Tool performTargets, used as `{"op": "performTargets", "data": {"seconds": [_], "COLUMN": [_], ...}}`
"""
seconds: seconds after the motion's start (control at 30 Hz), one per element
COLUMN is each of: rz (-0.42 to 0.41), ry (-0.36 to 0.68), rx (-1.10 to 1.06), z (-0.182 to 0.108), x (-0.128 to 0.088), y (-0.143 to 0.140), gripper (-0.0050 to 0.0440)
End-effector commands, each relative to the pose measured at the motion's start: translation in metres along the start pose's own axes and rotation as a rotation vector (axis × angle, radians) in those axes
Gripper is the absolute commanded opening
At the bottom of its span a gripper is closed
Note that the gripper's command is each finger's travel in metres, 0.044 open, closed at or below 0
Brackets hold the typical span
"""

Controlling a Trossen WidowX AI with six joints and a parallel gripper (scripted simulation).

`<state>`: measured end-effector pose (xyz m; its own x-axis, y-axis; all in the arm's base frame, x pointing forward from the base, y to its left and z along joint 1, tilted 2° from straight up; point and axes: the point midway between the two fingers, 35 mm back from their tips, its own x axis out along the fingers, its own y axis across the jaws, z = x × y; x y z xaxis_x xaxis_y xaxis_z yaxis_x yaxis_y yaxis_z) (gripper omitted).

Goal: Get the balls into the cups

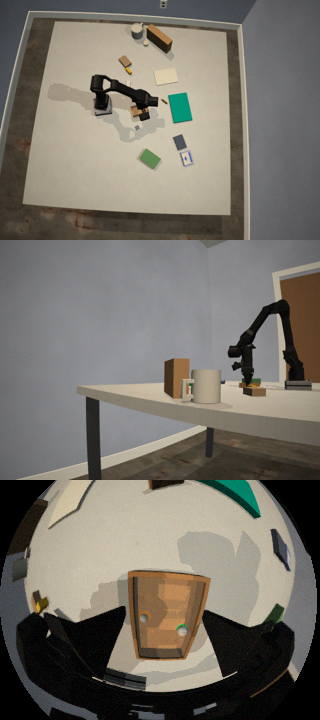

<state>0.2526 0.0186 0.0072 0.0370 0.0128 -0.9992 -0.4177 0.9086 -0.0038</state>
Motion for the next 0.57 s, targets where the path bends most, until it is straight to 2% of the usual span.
{"op": "performTargets", "data": {"seconds": [0.0, 0.37, 0.47, 0.53], "rz": [0.0, 0.0, -0.001, -0.001], "ry": [-0.001, -0.001, 0.0, 0.001], "rx": [0.0, 0.0, 0.0, 0.001], "z": [0.0, 0.001, 0.004, 0.005], "x": [0.0, -0.003, -0.024, -0.05], "y": [0.0, 0.0, -0.001, -0.002], "gripper": [0.044, 0.044, 0.044, 0.044]}}
